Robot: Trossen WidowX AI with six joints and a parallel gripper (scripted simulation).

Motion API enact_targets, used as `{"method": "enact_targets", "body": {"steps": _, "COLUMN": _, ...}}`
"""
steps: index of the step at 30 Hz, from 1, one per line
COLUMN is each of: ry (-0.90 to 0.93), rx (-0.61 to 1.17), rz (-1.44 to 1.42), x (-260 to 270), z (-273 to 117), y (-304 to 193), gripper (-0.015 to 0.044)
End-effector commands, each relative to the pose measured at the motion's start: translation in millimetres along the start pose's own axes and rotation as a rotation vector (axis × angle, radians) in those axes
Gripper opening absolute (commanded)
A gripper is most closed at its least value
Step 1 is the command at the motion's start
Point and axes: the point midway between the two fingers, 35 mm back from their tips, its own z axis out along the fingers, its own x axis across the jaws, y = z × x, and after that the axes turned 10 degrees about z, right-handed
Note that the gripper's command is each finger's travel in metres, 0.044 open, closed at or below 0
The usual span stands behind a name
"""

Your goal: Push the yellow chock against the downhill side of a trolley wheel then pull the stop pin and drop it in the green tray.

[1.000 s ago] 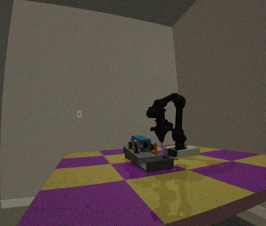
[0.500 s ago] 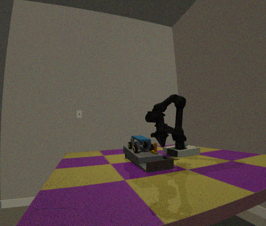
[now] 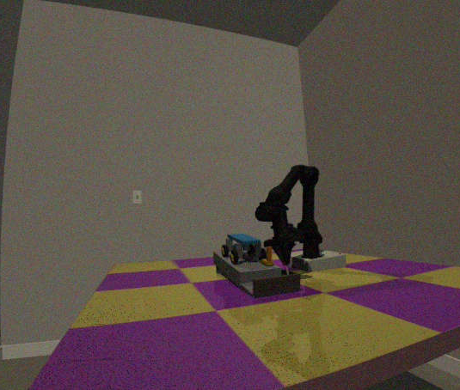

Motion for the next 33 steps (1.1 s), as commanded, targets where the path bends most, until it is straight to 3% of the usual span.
{"method": "enact_targets", "body": {"steps": 1, "ry": -0.002, "rx": -0.001, "rz": 0.004, "x": 0, "z": 2, "y": 1, "gripper": 0.0079}}
{"method": "enact_targets", "body": {"steps": 6, "ry": -0.001, "rx": -0.001, "rz": 0.004, "x": 3, "z": 2, "y": 0, "gripper": 0.0190}}
{"method": "enact_targets", "body": {"steps": 33, "ry": 0.000, "rx": -0.001, "rz": 0.004, "x": 22, "z": 4, "y": -5, "gripper": 0.0190}}
